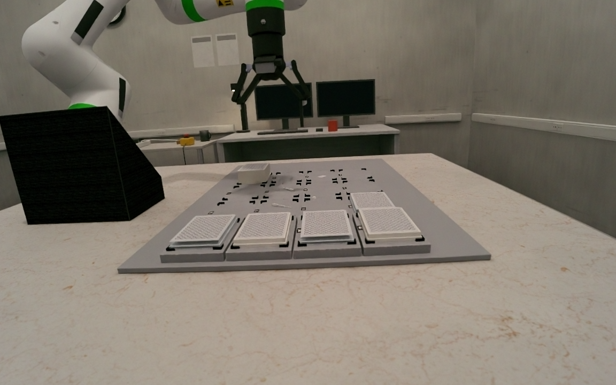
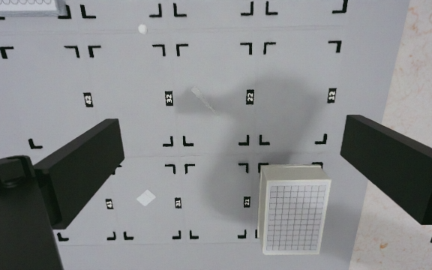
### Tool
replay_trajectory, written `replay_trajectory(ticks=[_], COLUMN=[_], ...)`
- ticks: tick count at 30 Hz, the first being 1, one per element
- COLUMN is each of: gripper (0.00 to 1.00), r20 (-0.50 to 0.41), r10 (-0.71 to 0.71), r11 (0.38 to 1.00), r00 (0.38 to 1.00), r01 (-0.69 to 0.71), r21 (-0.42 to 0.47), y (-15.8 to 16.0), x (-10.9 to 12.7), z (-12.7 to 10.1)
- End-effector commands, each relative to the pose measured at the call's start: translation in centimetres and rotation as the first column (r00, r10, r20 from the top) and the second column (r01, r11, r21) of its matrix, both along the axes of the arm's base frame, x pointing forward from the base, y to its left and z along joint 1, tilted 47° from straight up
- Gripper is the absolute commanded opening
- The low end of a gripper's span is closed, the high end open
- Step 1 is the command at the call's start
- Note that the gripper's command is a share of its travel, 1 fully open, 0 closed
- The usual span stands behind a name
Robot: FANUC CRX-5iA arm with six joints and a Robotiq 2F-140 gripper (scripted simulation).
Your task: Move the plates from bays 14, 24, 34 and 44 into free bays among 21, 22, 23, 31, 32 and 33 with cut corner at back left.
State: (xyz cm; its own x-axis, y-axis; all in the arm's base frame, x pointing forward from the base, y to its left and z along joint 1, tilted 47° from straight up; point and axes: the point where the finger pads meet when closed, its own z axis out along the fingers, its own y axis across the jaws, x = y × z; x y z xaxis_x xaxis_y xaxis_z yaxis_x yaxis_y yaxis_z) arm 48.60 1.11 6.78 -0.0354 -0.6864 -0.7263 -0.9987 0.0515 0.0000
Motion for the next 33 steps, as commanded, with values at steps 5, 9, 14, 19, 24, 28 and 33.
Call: replay_trajectory(ticks=[5,9,14,19,24,28,33], gripper=[1.0,1.0,1.0,1.0,1.0,1.0,1.0], r20=[0.001,0.001,0.001,0.001,0.001,0.001,0.001], r10=[-0.001,-0.001,-0.001,-0.001,-0.001,-0.001,-0.001], r11=[1.0,1.0,1.0,1.0,1.0,1.0,1.0], r00=[1.0,1.0,1.0,1.0,1.0,1.0,1.0], r01=[0.001,0.001,0.001,0.001,0.001,0.001,0.001], r21=[-0.002,-0.002,-0.002,-0.001,-0.001,-0.001,-0.001], y=[1.8,2.9,4.0,5.1,6.5,7.6,7.9], x=[0.2,0.2,0.3,0.3,0.4,0.4,0.5], z=[2.1,3.3,4.4,5.6,7.0,8.2,8.5])
